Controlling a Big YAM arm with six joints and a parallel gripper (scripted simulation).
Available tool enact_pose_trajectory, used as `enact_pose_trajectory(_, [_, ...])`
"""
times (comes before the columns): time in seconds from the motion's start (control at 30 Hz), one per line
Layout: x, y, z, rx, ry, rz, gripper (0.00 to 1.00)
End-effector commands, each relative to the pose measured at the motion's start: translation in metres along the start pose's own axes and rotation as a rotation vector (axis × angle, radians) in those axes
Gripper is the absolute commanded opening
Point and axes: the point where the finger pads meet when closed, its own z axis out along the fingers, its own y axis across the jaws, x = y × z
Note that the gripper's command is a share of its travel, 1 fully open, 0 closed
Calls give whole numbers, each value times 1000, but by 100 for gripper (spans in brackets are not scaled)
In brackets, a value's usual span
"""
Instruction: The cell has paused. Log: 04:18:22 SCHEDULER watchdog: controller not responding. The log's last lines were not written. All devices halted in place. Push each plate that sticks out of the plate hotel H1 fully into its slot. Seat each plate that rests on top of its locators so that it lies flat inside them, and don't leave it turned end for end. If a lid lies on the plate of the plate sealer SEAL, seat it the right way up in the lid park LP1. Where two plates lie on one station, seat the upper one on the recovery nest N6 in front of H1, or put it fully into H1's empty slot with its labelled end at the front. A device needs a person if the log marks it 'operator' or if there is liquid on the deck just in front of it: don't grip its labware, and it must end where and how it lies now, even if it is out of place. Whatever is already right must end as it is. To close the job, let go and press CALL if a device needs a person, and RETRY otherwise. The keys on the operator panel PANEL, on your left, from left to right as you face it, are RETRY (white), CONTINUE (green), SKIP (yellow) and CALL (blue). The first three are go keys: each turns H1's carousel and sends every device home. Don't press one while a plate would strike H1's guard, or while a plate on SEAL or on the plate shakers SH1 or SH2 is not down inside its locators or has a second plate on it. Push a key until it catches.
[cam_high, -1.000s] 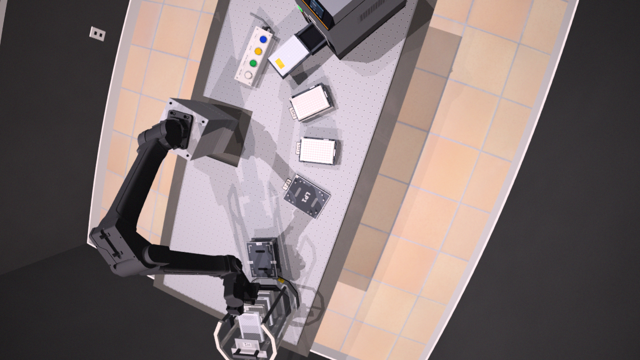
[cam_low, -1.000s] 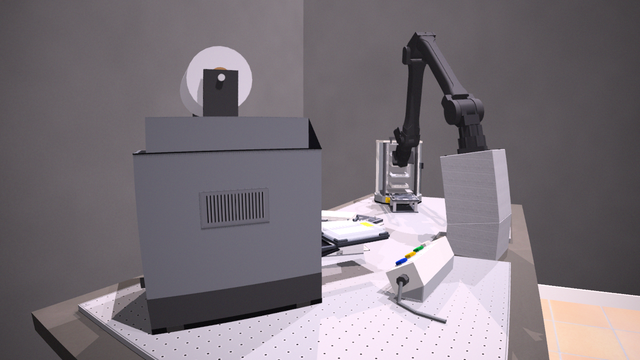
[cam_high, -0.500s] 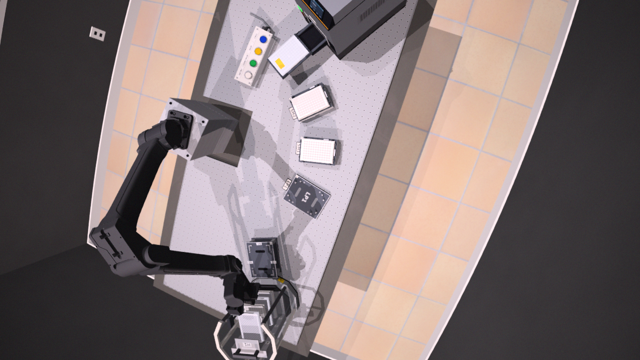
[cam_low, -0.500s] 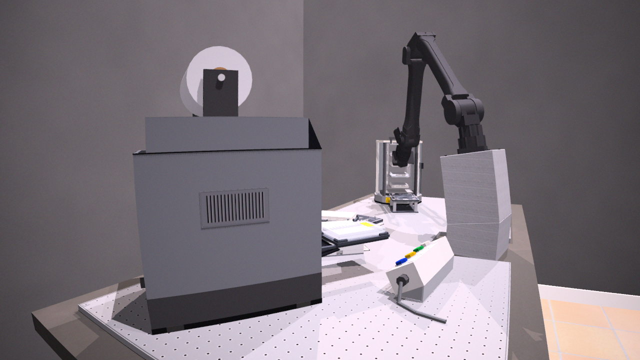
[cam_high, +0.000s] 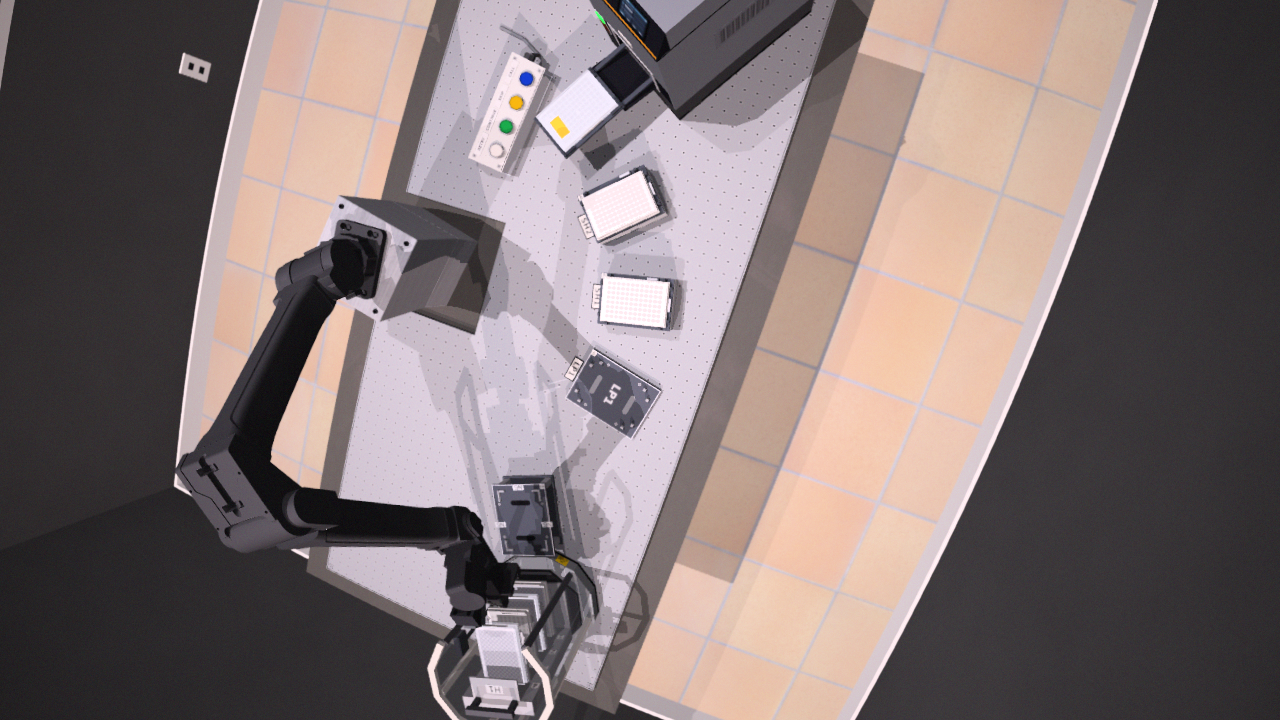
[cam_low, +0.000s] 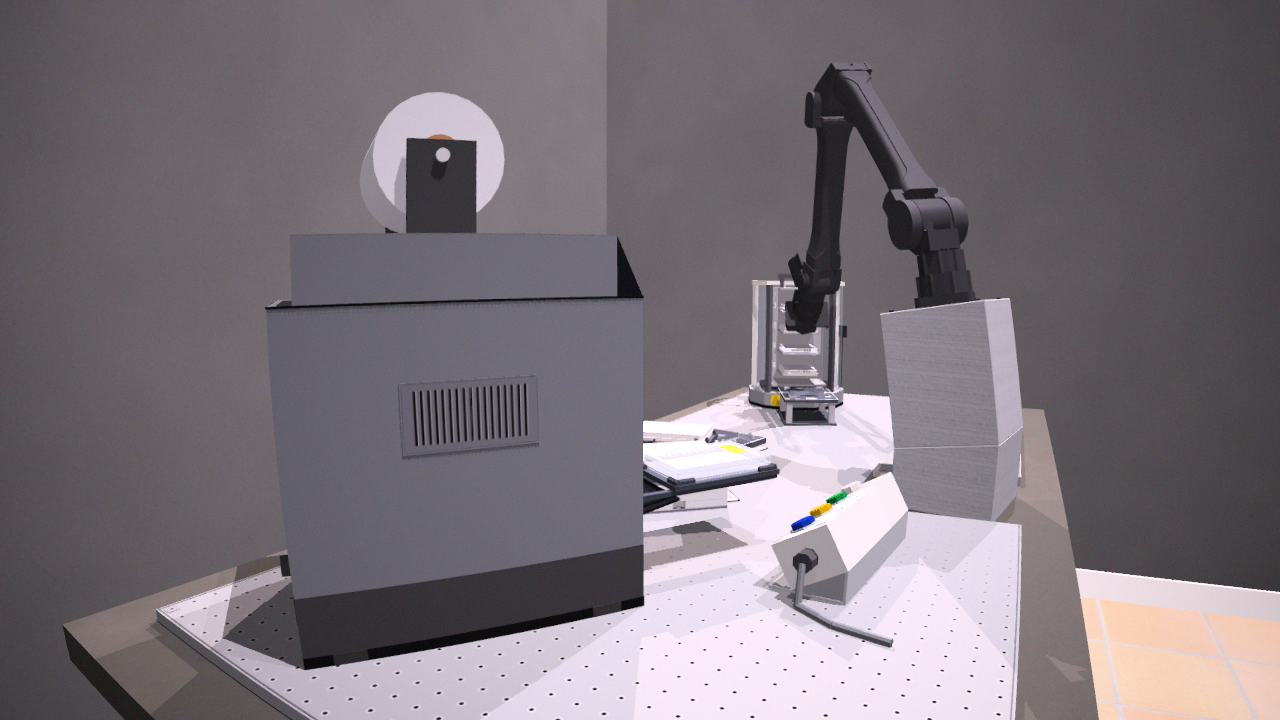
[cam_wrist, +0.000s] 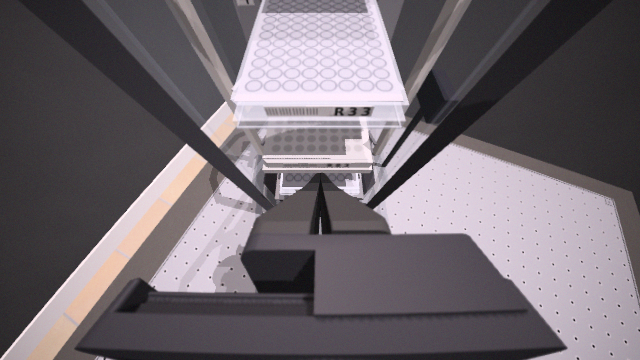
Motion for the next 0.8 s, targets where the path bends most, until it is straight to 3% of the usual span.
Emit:
enact_pose_trajectory(0.0, [-21, 13, -12, -19, -49, 10, 0])
enact_pose_trajectory(0.77, [-4, 12, -39, -19, -47, 15, 0])
